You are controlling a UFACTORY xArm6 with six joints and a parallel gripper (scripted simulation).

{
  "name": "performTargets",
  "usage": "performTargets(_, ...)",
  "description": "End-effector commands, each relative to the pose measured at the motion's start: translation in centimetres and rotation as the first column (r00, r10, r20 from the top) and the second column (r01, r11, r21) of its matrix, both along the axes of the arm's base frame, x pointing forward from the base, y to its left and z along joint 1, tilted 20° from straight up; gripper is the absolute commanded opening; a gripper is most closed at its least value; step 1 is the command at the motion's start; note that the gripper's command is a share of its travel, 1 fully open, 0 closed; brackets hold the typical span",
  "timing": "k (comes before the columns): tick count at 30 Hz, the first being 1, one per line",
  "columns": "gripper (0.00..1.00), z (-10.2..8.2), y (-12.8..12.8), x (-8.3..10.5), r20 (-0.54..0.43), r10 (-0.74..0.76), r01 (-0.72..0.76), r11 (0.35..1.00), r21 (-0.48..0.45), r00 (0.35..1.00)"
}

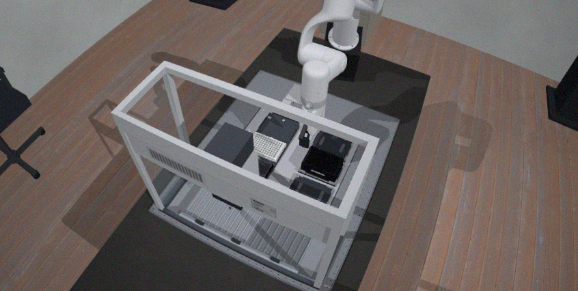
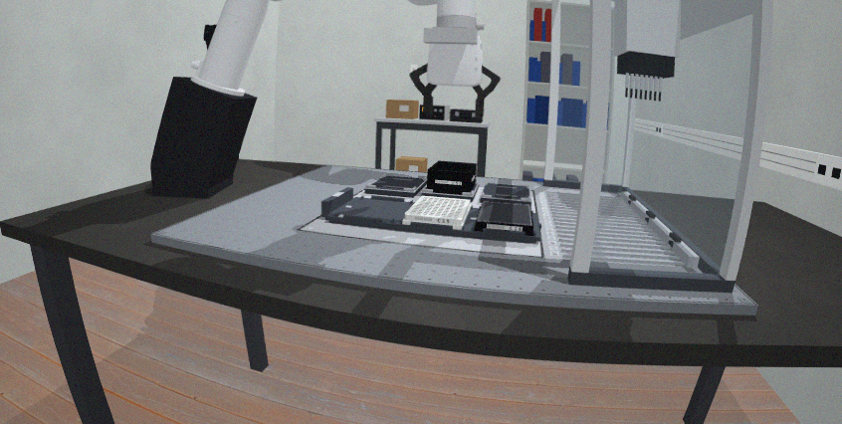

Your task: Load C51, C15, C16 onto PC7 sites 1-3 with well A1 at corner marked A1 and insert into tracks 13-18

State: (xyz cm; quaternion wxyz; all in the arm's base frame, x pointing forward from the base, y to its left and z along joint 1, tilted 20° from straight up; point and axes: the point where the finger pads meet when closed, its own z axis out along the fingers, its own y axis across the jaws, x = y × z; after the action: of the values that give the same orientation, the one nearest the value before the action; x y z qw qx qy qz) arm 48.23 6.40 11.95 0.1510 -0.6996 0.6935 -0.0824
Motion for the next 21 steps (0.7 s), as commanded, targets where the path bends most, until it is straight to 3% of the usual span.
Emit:
performTargets(1,1.00,0.7,2.3,-0.1,0.002,-0.004,0.004,1.000,-0.006,1.000)
performTargets(10,1.00,1.4,5.7,-0.5,0.002,-0.004,0.004,1.000,-0.006,1.000)
performTargets(21,1.00,1.4,5.7,-0.5,0.002,-0.004,0.004,1.000,-0.006,1.000)
